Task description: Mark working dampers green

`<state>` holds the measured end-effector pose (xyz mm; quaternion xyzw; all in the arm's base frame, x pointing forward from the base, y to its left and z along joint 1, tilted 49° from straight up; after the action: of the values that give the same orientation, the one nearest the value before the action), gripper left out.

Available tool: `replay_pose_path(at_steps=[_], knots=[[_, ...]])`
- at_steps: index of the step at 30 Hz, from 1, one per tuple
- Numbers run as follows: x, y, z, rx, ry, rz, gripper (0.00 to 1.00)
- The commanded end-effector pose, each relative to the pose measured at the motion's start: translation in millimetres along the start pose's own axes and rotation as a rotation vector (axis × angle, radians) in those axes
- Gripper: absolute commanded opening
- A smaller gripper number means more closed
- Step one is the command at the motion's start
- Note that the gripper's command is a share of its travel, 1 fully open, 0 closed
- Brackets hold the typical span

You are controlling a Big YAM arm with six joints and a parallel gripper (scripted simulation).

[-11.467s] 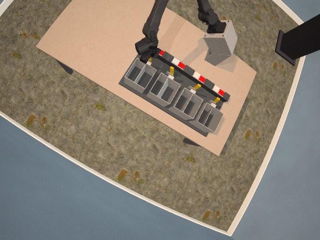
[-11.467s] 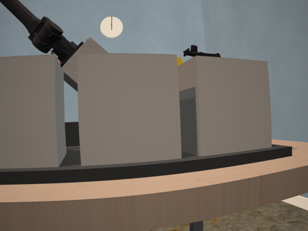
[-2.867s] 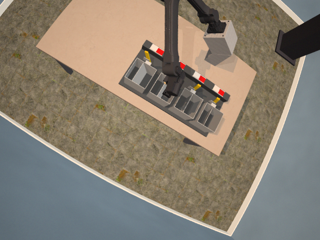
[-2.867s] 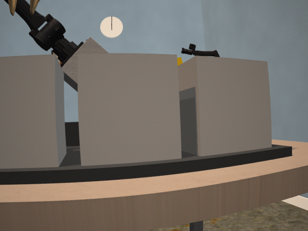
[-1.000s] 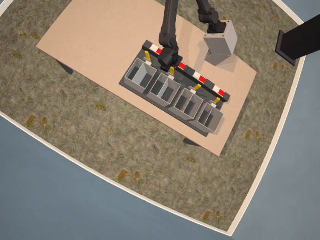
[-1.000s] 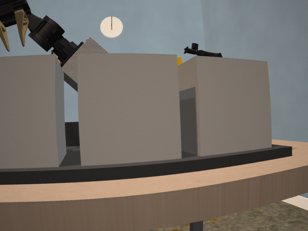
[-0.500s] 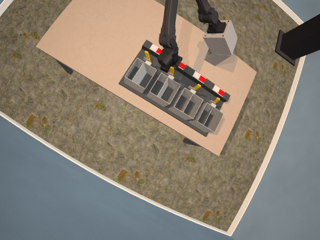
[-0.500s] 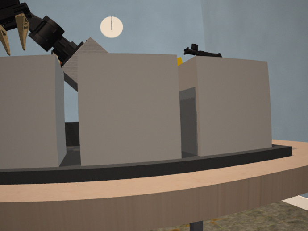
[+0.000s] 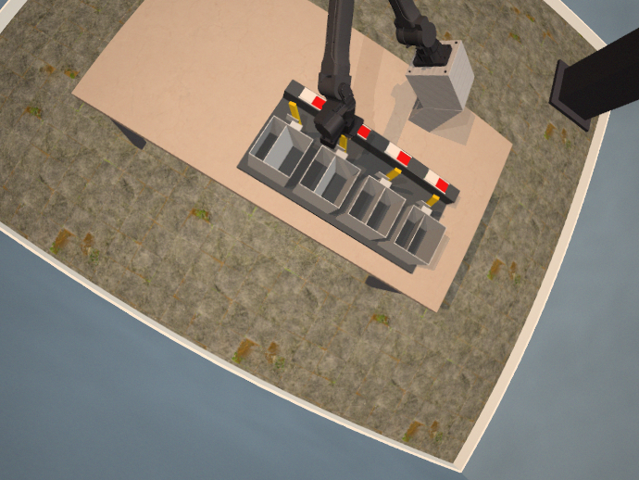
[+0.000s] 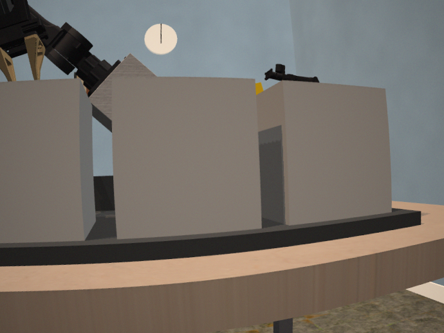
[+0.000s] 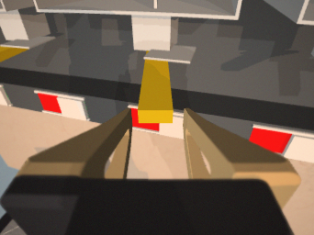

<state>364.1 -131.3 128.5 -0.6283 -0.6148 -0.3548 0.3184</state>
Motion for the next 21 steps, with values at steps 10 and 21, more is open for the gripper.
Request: replay_pose_path(at_steps=[10, 21], knots=[[-25.1, 3, -1, 0.005, 0.0, -0.002, 0.36], [-37.0, 2, -1, 0.006, 0.0, 0.001, 0.36]])
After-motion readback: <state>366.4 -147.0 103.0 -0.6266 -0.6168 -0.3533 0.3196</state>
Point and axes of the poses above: the point where the finger pads meet when closed, its own x axis back along the fingers, its own z axis across the jaws, y = z × x, the point moved 9 cm from there along x, back along the fingers, and after that the axes turned 4 degrees about x, right-handed, at the moved point
